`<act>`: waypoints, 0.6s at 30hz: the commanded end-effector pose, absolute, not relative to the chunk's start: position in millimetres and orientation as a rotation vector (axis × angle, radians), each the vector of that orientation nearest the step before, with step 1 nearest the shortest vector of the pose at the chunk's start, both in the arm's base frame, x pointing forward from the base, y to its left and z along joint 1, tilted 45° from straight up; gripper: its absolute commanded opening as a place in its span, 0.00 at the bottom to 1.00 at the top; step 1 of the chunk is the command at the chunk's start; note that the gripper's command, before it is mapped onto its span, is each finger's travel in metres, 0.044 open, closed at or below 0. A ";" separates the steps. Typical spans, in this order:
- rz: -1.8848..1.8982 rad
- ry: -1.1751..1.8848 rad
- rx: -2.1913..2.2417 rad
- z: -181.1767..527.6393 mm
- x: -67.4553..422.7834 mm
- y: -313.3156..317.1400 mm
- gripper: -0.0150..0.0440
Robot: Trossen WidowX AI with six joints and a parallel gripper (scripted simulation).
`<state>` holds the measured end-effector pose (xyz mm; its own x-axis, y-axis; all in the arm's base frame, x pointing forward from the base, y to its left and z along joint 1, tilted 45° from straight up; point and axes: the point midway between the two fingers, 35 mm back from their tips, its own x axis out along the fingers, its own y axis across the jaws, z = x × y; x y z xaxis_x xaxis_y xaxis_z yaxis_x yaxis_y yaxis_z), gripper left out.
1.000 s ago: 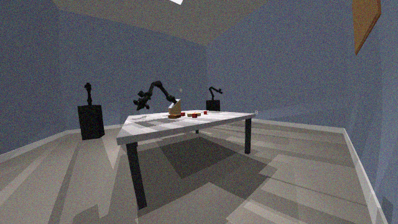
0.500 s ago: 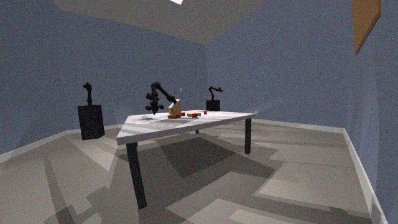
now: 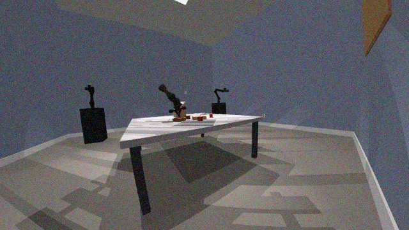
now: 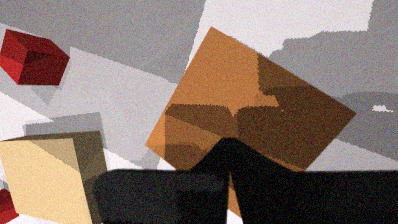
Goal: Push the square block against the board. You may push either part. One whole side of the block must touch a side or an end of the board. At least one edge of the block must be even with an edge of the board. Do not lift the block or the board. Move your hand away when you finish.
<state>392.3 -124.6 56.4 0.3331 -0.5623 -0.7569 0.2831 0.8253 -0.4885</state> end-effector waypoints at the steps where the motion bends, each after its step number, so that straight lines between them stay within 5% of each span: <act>1: -0.587 1.208 -0.338 20.5 379.1 -78.9 0.25; 8: -0.652 1.302 -0.495 -19.7 346.1 -22.9 0.25; 18: -0.654 1.303 -0.501 -50.9 351.5 -51.3 0.25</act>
<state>352.3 -28.5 -27.7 0.1500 -0.6793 -0.7184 0.1627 0.7336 -0.6598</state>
